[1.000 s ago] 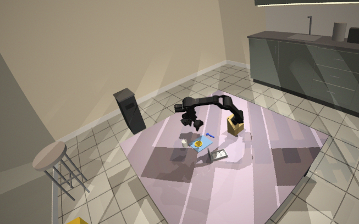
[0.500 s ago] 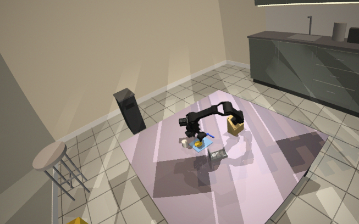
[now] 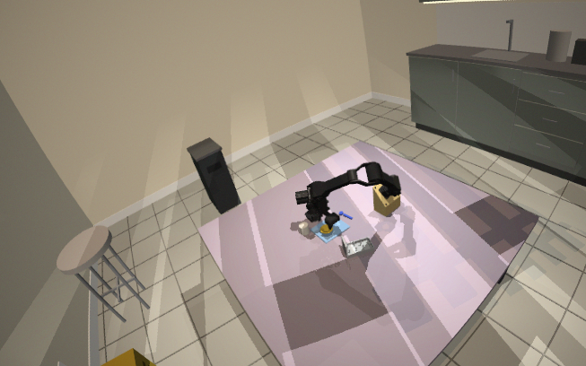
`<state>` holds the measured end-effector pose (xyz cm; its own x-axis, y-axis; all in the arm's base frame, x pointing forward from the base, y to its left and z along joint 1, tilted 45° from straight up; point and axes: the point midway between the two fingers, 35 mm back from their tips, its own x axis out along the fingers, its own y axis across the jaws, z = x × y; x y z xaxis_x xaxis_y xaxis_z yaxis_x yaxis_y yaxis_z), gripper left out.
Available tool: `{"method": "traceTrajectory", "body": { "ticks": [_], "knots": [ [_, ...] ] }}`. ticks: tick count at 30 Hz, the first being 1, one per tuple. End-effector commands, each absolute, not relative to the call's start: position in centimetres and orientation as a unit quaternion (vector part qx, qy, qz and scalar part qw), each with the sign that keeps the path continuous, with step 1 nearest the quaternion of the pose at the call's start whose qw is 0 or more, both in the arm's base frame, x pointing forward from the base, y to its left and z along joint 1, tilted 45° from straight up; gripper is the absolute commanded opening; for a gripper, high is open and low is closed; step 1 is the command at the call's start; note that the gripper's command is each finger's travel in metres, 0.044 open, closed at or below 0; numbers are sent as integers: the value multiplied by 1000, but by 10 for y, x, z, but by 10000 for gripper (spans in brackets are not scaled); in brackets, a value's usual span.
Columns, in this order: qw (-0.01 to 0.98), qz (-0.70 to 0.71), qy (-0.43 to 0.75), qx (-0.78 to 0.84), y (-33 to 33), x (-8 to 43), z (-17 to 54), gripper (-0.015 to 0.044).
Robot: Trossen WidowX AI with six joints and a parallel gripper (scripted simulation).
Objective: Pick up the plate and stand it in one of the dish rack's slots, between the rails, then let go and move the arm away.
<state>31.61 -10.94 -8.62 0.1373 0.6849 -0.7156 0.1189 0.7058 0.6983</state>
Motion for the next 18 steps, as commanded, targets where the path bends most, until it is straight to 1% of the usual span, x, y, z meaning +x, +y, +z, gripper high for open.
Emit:
{"method": "traceTrajectory", "body": {
  "ticks": [1,18],
  "knots": [
    [681,207,623,325,-105,317,-90,400],
    [681,208,622,326,-84,318,-108,400]
  ]
}}
